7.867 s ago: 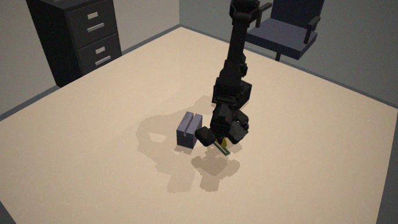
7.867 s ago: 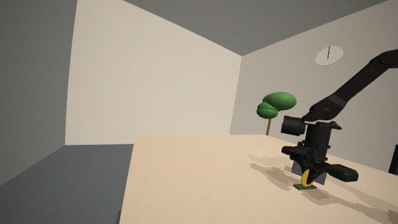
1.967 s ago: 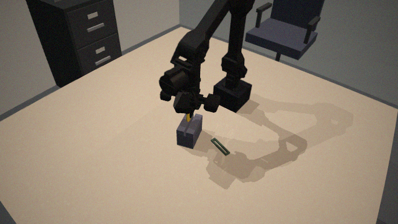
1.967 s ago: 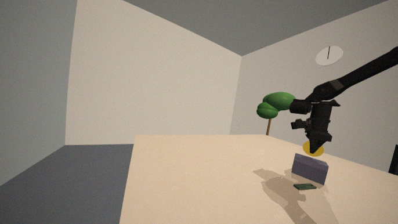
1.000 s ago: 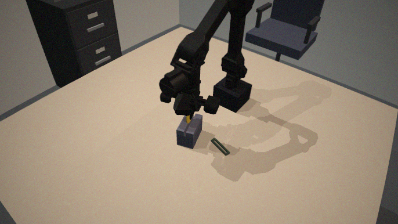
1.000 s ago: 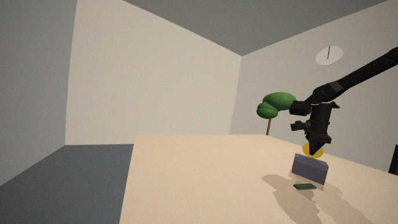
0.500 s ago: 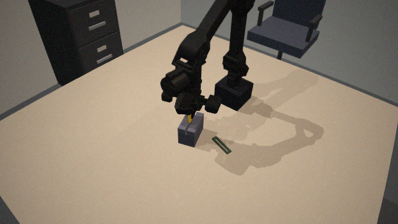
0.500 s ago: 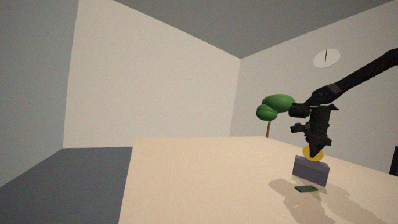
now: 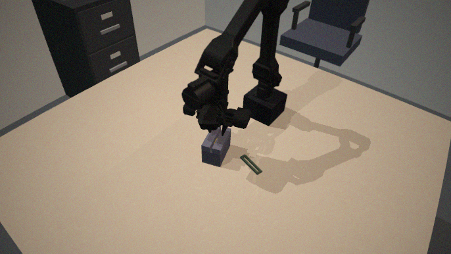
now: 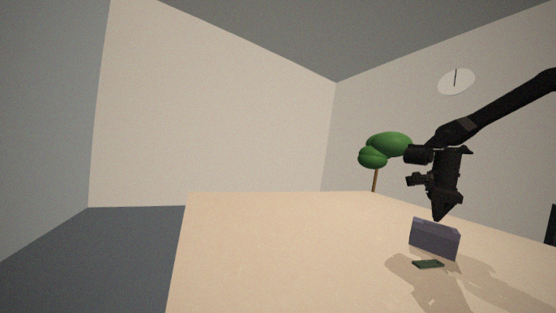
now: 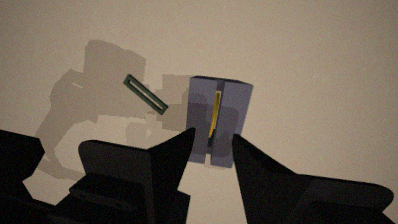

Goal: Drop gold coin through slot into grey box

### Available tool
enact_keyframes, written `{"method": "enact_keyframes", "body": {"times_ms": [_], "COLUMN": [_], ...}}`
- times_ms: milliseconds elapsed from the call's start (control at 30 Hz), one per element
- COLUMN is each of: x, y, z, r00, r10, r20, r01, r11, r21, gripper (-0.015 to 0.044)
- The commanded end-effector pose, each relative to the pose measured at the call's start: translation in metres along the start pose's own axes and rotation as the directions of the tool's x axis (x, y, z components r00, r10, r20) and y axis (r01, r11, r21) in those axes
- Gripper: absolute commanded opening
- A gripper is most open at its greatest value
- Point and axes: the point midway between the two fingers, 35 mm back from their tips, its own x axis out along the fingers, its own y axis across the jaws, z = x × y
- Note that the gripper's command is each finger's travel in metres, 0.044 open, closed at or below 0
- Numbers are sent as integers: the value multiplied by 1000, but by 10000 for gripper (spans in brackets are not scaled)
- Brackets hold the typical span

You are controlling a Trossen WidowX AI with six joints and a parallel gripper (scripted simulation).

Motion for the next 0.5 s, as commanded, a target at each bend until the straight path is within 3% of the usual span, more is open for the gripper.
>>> {"method": "enact_keyframes", "body": {"times_ms": [0,200,267,333,467], "x": [-7,-20,-40,-59,-62], "y": [0,0,1,2,2], "z": [1,0,-2,-5,-5], "r00": [1000,1000,1000,1000,1000], "r10": [-1,-1,2,4,5], "r20": [2,1,-5,-11,-12], "r01": [1,1,-2,-4,-5], "r11": [1000,1000,1000,1000,1000], "r21": [0,0,1,2,2], "gripper": [239,397,440,440,440]}}
